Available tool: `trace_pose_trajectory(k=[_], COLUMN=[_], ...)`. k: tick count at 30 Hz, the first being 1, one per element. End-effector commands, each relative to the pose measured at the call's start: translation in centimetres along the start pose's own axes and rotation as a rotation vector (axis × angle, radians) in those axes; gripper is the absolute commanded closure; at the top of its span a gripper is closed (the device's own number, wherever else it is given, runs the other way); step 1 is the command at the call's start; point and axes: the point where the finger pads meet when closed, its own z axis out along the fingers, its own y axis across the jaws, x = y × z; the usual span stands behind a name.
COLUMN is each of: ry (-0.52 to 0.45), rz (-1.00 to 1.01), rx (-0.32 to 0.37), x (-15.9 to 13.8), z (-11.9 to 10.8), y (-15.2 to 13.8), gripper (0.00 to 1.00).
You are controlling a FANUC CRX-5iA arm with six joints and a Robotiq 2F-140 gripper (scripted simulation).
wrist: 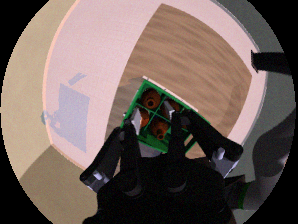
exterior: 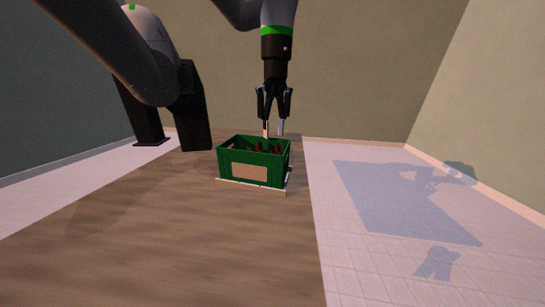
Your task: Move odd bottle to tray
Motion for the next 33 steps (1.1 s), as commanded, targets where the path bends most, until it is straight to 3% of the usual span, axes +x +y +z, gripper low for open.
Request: trace_pose_trajectory(k=[1, 33], ry=[0.001, -0.001], rz=[0.000, 0.000], rx=[0.001, 0.001], x=[0.02, 0.02], z=[-0.05, 0.84], y=[-0.05, -0.11], gripper=[0.56, 0.56])
